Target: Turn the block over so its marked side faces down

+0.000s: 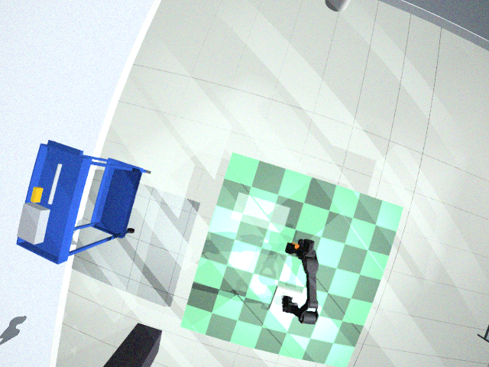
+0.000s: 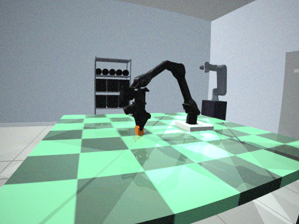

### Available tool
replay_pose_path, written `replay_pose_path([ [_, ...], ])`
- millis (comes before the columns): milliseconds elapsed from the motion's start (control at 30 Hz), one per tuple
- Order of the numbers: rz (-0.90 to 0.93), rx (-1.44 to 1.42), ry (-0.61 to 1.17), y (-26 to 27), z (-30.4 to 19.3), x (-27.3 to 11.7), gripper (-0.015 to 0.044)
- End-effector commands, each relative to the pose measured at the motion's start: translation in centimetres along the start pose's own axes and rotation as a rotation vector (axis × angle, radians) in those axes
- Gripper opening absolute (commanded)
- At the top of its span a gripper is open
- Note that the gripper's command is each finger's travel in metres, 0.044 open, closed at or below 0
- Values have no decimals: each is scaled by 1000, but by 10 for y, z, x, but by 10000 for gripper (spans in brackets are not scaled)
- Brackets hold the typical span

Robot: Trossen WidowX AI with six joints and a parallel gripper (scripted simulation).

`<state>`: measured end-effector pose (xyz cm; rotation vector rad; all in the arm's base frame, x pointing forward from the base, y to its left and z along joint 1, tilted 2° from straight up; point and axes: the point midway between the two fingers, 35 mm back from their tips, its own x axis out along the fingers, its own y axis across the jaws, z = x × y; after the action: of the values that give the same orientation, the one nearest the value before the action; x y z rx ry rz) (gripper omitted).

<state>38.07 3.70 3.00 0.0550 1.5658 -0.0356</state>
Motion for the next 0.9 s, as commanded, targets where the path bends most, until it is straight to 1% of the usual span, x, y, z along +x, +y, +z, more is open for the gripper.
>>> replay_pose_path([
  [0, 1, -2, 2, 0, 0, 1, 189],
  [233, 1, -2, 2, 0, 0, 1, 142],
  [300, 1, -2, 2, 0, 0, -3, 90],
  [400, 1, -2, 2, 0, 0, -20, 11],
  [433, 1, -2, 2, 0, 0, -25, 0],
  [700, 0, -2, -1, 0, 0, -29, 0],
  [867, -2, -4, -64, 1, 1, -26, 0],
])
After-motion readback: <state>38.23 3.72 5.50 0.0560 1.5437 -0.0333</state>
